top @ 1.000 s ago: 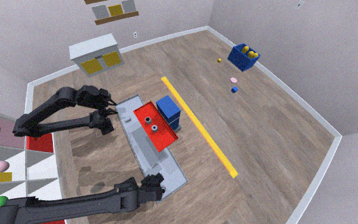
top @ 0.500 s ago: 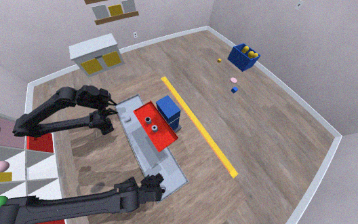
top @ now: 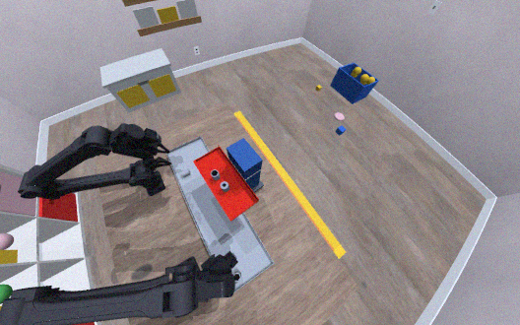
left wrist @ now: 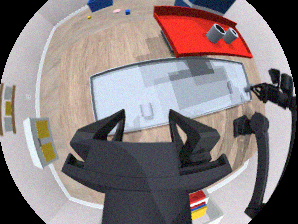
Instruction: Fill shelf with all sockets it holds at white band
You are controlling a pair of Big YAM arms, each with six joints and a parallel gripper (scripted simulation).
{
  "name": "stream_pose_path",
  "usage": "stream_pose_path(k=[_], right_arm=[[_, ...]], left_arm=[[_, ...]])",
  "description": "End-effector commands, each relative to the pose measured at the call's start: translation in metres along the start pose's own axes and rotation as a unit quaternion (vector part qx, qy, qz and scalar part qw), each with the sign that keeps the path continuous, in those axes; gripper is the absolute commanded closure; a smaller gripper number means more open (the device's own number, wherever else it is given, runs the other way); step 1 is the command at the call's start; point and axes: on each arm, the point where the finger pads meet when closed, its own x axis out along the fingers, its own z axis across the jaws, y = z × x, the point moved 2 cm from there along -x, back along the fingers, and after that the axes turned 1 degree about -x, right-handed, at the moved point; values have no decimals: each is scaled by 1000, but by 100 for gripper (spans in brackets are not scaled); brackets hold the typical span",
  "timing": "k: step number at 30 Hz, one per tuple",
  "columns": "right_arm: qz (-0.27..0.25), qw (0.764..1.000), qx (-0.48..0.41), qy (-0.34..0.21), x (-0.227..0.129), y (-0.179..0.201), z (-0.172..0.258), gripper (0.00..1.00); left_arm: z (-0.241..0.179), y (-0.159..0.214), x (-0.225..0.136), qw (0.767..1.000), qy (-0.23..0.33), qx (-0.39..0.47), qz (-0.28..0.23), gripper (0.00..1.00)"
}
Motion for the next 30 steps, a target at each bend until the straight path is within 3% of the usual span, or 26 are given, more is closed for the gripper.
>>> stream_pose_path(k=[1, 18, 30], right_arm=[[-29, 999, -3, 16, -72, -37, -1, 74], [-24, 1000, -3, 9, -157, -90, 18, 74], [-31, 999, 8, 5, -179, -136, 47, 74]], left_arm=[[0, -16, -11, 1000, 0, -4, -27, 35], [0, -16, -11, 1000, 0, -4, -27, 35], [0, -16, -11, 1000, 0, -4, -27, 35]])
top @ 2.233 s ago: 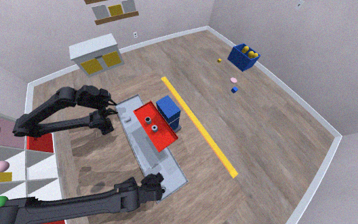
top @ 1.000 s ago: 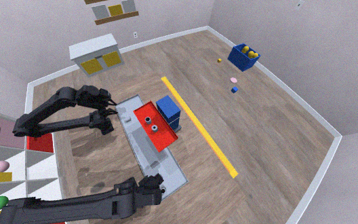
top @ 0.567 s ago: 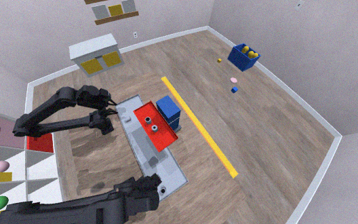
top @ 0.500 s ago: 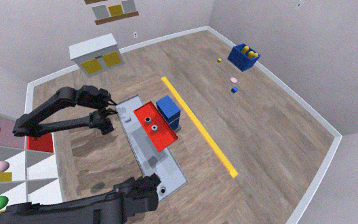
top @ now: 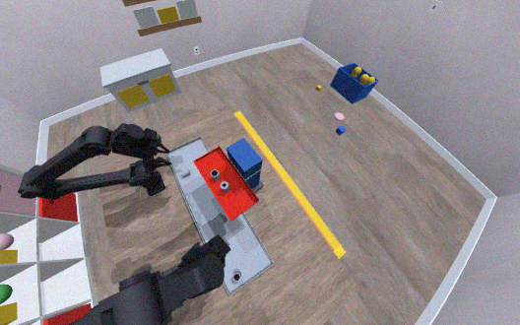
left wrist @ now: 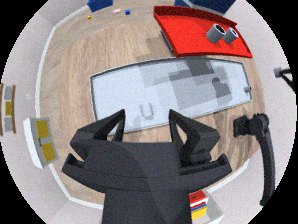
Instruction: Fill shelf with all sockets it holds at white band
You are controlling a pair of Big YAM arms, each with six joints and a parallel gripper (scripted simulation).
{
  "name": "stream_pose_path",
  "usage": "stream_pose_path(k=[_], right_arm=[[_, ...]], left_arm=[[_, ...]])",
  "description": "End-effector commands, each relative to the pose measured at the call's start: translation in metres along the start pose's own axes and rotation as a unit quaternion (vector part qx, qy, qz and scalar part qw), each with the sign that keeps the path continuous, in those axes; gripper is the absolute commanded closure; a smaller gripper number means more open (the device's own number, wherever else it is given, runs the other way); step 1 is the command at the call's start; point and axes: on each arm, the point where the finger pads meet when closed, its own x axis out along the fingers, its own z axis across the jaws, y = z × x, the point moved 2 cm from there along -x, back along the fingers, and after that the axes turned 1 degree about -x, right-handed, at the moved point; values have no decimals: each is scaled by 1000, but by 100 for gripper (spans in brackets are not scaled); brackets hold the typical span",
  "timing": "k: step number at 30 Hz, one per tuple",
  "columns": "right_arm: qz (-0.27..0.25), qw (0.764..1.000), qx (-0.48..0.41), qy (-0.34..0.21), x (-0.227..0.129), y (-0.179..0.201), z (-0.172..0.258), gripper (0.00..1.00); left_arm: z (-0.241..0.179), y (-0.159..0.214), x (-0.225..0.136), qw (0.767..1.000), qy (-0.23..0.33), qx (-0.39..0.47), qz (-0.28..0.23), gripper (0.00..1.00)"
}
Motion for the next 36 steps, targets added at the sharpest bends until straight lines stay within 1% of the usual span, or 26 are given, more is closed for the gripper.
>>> stream_pose_path(k=[1, 12, 15, 19, 30, 36], right_arm=[[-19, 999, 43, 17, -23, -45, 14, 74], [-24, 998, 48, 11, 32, -109, 57, 74], [-23, 998, 48, 10, 36, -114, 61, 74], [-20, 999, 45, 9, 53, -131, 81, 74], [-13, 999, 43, 3, 61, -141, 112, 74], [-13, 999, 39, 3, 62, -142, 120, 74]], left_arm=[[0, -16, -11, 1000, 0, -4, -27, 35], [0, -16, -11, 1000, 0, -4, -27, 35], [0, -16, -11, 1000, 0, -4, -27, 35], [0, -16, -11, 1000, 0, -4, -27, 35], [0, -16, -11, 1000, 0, -4, -27, 35], [0, -16, -11, 1000, 0, -4, -27, 35]])
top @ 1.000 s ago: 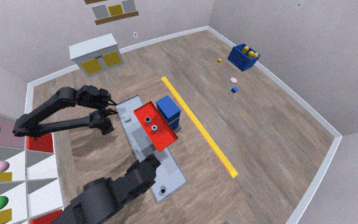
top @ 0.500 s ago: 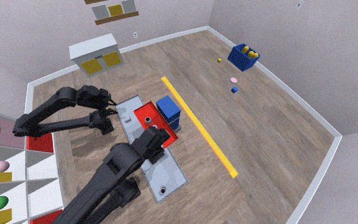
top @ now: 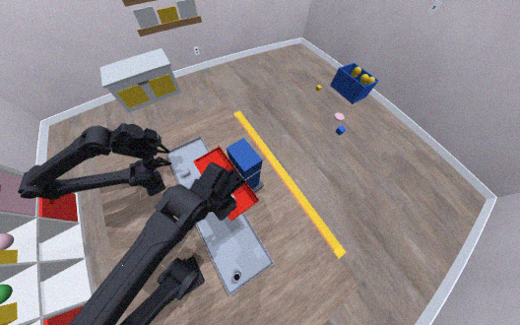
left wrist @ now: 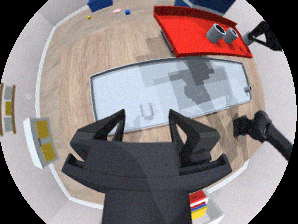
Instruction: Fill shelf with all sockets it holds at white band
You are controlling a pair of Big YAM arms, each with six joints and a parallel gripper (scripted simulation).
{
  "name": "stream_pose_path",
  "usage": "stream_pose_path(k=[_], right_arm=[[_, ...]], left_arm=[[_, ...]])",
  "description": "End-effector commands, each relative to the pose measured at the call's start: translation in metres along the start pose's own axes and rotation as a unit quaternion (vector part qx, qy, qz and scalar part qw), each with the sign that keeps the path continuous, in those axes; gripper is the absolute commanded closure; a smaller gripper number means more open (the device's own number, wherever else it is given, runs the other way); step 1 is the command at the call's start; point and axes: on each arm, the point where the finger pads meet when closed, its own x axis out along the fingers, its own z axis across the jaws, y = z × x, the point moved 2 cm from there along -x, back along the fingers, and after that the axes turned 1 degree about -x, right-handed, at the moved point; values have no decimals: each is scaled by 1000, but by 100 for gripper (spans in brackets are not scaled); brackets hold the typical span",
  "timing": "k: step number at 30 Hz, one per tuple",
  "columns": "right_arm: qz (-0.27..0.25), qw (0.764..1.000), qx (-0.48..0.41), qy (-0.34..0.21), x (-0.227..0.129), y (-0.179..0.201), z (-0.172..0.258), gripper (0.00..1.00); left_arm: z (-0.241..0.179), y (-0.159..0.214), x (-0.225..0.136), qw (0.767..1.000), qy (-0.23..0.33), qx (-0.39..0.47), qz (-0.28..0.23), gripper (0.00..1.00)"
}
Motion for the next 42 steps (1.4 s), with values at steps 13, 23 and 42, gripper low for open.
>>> stream_pose_path(k=[13, 23, 42], right_arm=[[-33, 999, 11, -1, 7, -7, 5, 74], [-38, 999, 9, -5, 19, -23, 21, 74], [-72, 997, 16, -16, -20, -30, 12, 52]], left_arm=[[0, -16, -11, 1000, 0, -4, -27, 35], [0, -16, -11, 1000, 0, -4, -27, 35], [0, -16, -11, 1000, 0, -4, -27, 35]])
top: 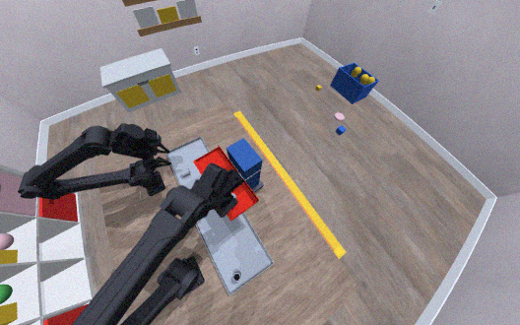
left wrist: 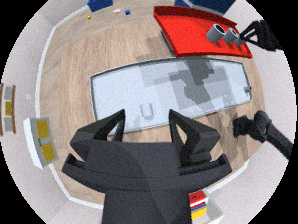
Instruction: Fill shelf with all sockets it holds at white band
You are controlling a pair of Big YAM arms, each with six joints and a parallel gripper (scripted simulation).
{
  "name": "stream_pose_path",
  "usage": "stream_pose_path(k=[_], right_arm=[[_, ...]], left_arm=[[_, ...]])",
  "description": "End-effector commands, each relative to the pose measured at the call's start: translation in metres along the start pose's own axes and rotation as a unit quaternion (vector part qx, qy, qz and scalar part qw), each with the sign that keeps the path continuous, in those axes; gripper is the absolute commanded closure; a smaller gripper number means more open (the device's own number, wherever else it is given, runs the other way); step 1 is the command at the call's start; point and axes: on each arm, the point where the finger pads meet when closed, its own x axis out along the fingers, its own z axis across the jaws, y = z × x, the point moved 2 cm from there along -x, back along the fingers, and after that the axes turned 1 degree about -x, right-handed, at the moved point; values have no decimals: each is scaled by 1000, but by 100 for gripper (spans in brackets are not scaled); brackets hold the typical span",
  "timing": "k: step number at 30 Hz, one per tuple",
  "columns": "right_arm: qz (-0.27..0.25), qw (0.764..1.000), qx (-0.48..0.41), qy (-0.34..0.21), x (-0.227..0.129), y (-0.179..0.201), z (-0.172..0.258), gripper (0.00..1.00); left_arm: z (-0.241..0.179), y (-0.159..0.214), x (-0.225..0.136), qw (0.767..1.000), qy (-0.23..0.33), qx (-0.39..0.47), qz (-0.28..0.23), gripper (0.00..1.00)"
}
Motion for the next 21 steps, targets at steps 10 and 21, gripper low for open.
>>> stream_pose_path(k=[10, 21], right_arm=[[-52, 998, 11, -19, -59, -27, 7, 52], [-51, 998, 5, -20, -114, -21, 8, 35]], left_arm=[[0, -16, -11, 1000, 0, -4, -27, 35], [0, -16, -11, 1000, 0, -4, -27, 35]])
